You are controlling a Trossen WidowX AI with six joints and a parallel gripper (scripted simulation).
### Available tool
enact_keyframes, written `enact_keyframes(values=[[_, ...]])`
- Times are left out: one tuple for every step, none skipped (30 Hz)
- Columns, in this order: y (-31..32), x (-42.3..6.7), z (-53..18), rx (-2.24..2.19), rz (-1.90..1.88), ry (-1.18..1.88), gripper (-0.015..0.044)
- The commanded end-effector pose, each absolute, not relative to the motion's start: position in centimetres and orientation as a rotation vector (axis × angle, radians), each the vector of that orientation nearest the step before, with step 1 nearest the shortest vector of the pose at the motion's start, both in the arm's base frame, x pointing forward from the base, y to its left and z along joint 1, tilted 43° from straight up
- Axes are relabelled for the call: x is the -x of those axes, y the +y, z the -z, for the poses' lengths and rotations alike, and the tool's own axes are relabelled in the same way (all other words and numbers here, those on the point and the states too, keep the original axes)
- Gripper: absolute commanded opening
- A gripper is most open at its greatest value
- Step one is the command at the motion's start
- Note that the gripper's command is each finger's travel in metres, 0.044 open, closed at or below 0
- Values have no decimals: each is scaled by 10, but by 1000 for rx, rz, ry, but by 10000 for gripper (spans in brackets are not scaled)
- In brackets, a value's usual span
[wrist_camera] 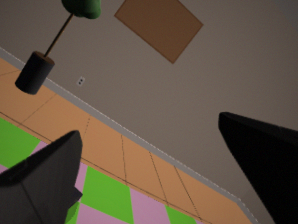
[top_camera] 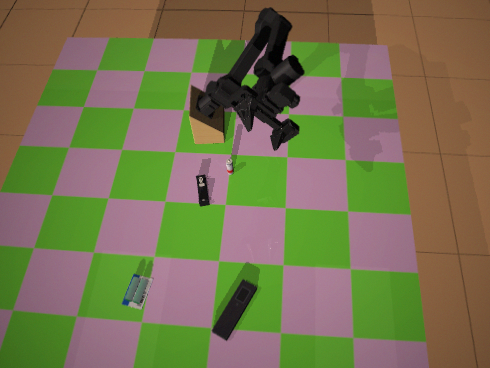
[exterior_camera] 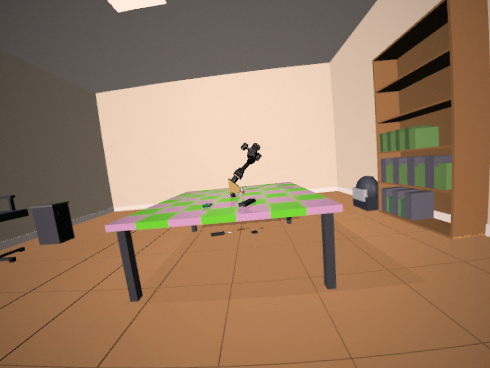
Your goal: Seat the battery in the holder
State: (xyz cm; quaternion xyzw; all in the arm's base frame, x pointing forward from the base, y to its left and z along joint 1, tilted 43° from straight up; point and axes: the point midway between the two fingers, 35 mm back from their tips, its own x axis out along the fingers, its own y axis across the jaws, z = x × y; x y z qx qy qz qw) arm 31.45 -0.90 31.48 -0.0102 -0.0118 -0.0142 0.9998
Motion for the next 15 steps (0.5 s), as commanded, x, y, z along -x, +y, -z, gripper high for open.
enact_keyframes(values=[[-9, -316, -311, 35, 24, -5, 374], [-8, -321, -299, 79, 10, 50, 347], [-8, -326, -280, 148, -19, 140, 321], [-7, -331, -255, 228, -65, 249, 295], [-6, -333, -231, 300, -121, 354, 269], [-5, -333, -208, 363, -186, 453, 242], [-3, -330, -187, 416, -257, 543, 216], [-2, -326, -170, 455, -324, 616, 190], [0, -320, -152, 490, -403, 689, 164], [2, -313, -136, 517, -490, 757, 137], [4, -304, -121, 534, -582, 817, 111], [7, -294, -108, 543, -677, 869, 85], [10, -284, -98, 542, -774, 911, 59], [14, -273, -89, 532, -874, 944, 32], [18, -262, -82, 511, -977, 969, 6]])
